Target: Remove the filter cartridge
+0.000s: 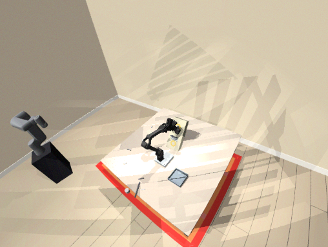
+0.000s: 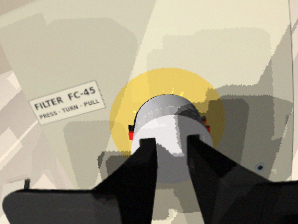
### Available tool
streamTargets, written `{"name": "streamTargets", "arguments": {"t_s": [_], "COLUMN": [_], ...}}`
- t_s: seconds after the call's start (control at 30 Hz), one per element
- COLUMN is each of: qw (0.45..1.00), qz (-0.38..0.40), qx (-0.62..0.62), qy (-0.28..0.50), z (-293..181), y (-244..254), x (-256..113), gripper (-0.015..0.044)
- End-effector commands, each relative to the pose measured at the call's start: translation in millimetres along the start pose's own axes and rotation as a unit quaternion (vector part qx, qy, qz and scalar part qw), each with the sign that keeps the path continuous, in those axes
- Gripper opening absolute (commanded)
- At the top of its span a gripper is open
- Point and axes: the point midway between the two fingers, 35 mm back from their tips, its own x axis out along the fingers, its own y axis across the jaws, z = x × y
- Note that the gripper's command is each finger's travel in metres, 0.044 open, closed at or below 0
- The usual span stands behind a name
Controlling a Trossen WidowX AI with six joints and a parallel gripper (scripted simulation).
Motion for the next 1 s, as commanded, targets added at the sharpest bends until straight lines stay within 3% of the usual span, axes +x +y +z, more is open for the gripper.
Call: {"name": "streamTargets", "arguments": {"t_s": [0.0, 0.5, 0.97], "qw": [1.000, 1.000, 1.000], "qz": [0.000, 0.000, 0.000], "qx": [-0.010, -0.016, -0.016], "qy": [-0.003, -0.003, -0.002], "z": [1, -3, -48], "y": [0, -1, -11], "x": [-24, -37, -32], "gripper": [0.0000, 0.0000, 0.0000]}}
